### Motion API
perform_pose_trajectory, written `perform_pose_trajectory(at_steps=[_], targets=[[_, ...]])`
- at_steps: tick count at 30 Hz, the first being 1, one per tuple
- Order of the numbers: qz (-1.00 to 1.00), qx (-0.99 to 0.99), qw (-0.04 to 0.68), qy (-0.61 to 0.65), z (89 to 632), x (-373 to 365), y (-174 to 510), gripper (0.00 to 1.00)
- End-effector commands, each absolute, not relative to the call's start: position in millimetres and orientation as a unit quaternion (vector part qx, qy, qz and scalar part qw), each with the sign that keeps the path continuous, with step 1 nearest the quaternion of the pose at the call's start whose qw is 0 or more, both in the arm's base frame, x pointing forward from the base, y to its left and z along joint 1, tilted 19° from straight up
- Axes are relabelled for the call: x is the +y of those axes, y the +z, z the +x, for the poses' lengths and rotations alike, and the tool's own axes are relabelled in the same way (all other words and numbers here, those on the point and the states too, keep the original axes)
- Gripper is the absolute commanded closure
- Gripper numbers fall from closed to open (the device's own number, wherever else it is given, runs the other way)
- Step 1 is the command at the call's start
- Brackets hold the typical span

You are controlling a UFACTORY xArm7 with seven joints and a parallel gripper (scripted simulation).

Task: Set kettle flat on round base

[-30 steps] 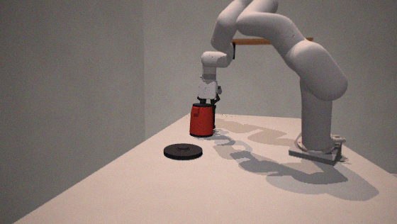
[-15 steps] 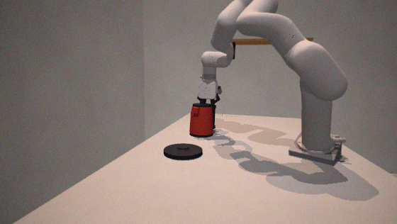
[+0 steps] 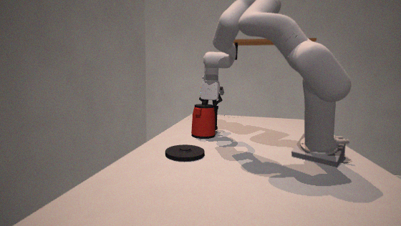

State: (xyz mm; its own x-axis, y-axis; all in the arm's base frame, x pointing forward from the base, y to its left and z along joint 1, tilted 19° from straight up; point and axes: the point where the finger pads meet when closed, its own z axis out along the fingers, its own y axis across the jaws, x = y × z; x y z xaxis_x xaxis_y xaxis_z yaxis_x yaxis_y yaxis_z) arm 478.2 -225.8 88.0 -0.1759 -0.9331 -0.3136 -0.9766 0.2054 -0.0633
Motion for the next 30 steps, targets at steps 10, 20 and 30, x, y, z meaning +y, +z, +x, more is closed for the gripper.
perform_pose_trajectory(at_steps=[10, 20, 30], targets=[[-0.625, 0.763, 0.144, 0.073, 477.6, -230.9, 99.7, 1.0], [-0.625, 0.763, 0.144, 0.073, 475.3, -236.1, 116.7, 1.0], [-0.625, 0.763, 0.144, 0.073, 473.8, -239.8, 128.4, 1.0]])
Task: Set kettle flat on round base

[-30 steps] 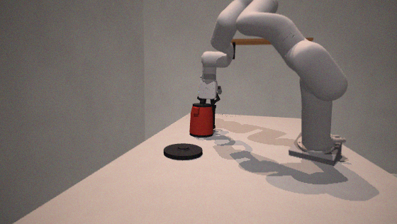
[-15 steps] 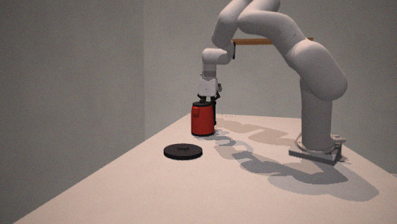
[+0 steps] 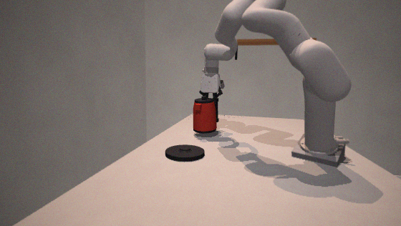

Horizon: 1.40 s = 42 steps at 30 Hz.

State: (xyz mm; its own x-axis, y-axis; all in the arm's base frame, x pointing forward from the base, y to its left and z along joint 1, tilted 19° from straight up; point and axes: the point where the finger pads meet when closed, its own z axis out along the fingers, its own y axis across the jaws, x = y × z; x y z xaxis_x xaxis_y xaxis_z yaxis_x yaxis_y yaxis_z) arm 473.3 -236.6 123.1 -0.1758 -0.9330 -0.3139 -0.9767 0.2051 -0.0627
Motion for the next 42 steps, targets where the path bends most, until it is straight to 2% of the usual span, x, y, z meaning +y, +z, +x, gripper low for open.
perform_pose_trajectory(at_steps=[1, 42], targets=[[-0.625, 0.763, 0.144, 0.073, 473.6, -240.1, 129.4, 1.0], [-0.625, 0.763, 0.144, 0.073, 472.9, -241.5, 134.2, 1.0]])
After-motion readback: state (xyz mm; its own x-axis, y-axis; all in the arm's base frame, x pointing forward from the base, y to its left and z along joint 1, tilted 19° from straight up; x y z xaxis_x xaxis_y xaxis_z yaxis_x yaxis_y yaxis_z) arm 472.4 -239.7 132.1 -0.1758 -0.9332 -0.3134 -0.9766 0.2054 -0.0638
